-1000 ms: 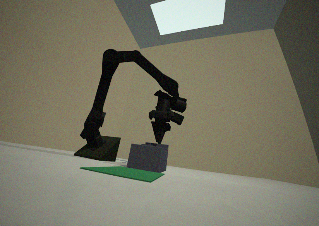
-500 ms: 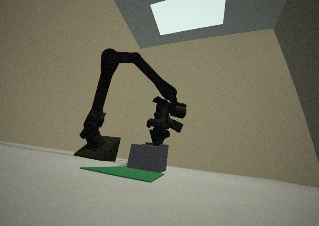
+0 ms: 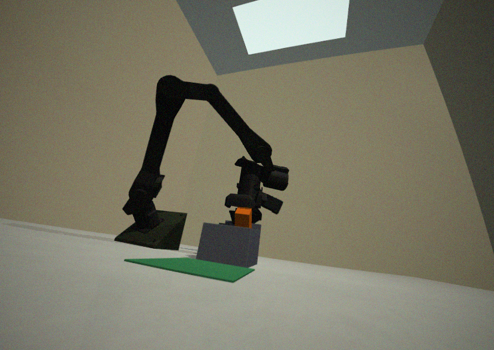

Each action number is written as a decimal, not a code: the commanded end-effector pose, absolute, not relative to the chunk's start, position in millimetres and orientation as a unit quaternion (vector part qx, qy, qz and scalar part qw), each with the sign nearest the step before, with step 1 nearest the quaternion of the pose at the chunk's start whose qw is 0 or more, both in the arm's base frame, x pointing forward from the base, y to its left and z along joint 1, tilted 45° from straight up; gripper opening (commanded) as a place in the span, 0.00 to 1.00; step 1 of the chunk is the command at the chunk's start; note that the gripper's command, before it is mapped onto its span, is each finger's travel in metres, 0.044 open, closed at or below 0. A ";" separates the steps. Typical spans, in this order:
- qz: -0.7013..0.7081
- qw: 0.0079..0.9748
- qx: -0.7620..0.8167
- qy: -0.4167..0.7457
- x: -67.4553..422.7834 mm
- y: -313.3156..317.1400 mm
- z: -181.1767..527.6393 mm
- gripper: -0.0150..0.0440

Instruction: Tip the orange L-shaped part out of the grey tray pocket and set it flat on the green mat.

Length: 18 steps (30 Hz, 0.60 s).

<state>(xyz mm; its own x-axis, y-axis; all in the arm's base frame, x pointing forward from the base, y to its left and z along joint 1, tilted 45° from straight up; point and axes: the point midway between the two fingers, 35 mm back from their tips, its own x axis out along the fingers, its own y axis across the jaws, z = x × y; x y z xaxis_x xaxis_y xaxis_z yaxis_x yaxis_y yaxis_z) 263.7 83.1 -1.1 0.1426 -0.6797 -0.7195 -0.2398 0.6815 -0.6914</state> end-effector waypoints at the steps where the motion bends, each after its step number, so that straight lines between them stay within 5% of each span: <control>1: -0.166 0.662 -0.367 0.632 264.5 80.8 -2.3 0.56; 18: -0.165 0.663 -0.366 0.632 260.1 96.5 -1.3 0.56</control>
<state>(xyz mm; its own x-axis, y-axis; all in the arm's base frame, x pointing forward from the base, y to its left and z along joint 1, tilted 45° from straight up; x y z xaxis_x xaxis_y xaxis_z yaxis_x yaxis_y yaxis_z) 262.2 88.0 -0.6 0.1436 -0.6825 -0.7166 -0.2400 0.6785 -0.6943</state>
